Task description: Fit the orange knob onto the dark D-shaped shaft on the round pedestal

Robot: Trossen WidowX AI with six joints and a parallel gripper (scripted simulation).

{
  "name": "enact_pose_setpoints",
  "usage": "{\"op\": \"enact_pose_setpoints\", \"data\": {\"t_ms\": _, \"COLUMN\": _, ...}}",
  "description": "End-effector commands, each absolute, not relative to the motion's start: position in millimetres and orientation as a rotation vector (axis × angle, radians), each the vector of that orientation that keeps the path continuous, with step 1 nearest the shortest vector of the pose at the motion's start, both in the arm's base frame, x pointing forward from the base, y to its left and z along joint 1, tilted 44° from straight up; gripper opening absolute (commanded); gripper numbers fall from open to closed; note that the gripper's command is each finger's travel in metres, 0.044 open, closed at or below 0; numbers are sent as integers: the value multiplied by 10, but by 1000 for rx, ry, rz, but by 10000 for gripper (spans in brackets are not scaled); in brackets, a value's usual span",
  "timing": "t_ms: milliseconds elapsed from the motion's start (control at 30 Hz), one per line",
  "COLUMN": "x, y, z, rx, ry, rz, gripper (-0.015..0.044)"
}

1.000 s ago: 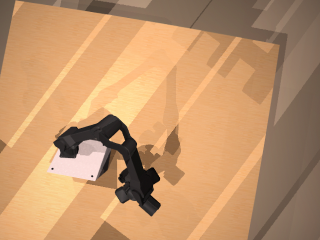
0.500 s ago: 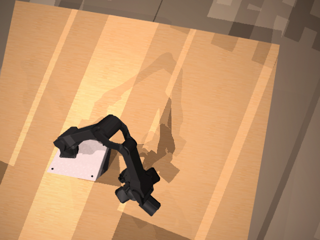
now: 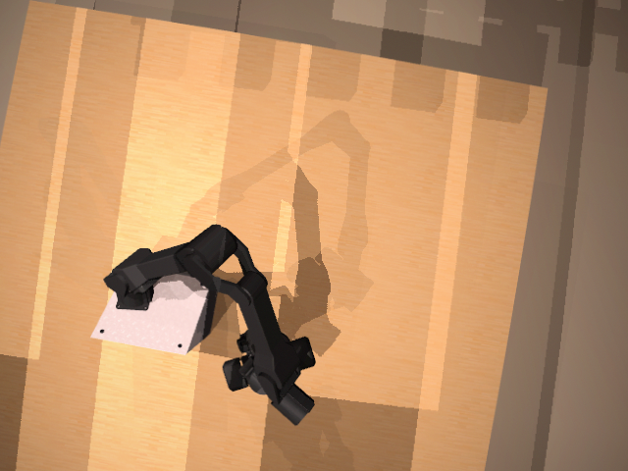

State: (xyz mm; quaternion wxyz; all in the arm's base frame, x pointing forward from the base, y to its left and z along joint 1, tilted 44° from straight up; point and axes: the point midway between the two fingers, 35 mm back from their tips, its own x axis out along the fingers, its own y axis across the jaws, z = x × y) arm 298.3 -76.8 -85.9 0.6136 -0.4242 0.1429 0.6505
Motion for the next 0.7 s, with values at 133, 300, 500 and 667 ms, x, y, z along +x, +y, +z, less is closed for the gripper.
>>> {"op": "enact_pose_setpoints", "data": {"t_ms": 133, "x": 2971, "y": -758, "z": -884, "rx": -590, "ry": 660, "rz": 1331, "gripper": 0}}
{"op": "enact_pose_setpoints", "data": {"t_ms": 300, "x": 2970, "y": -754, "z": -891, "rx": -316, "ry": 863, "rz": 1185, "gripper": 0}}
{"op": "enact_pose_setpoints", "data": {"t_ms": 500, "x": 2974, "y": -759, "z": -883, "rx": 23, "ry": 1083, "rz": 976, "gripper": 0}}
{"op": "enact_pose_setpoints", "data": {"t_ms": 667, "x": 2978, "y": -766, "z": -870, "rx": 307, "ry": 1242, "rz": 778, "gripper": 0}}
